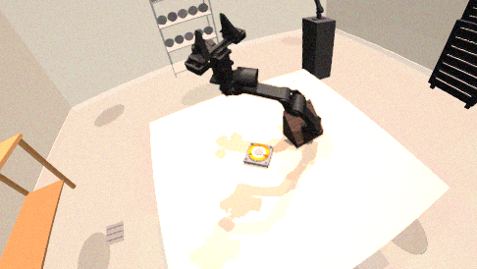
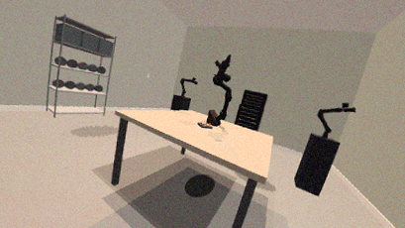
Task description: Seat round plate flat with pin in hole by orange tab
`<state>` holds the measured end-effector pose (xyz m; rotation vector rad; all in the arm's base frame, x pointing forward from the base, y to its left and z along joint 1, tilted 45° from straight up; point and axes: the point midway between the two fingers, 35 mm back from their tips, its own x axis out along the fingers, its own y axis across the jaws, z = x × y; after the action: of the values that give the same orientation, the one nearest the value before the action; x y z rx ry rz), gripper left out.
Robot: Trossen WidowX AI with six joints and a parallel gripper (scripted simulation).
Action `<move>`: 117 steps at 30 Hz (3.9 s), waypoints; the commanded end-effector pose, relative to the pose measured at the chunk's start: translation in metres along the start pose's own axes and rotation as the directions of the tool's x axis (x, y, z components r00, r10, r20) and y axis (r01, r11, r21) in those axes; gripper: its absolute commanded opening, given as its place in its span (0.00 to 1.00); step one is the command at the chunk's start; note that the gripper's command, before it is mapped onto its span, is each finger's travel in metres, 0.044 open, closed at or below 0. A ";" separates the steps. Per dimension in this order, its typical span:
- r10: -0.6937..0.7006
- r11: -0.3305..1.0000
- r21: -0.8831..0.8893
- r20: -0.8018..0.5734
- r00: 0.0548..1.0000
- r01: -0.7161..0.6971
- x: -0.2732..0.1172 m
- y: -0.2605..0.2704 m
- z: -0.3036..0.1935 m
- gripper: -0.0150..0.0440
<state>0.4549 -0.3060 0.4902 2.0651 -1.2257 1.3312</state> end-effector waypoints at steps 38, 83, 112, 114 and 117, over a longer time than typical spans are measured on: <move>-0.544 -0.814 -0.375 0.761 -0.355 0.444 -0.358 -0.072 0.128 0.25; -0.204 -0.442 -0.854 -0.200 -0.958 0.273 -0.577 0.053 -0.121 0.25; -0.206 -0.441 -0.854 -0.202 -0.957 0.275 -0.604 0.029 -0.130 0.25; -0.206 -0.441 -0.854 -0.202 -0.957 0.275 -0.604 0.028 -0.130 0.25; -0.206 -0.440 -0.854 -0.203 -0.957 0.276 -0.603 0.025 -0.131 0.25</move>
<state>0.2585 0.0471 0.0188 0.5535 1.5676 0.6647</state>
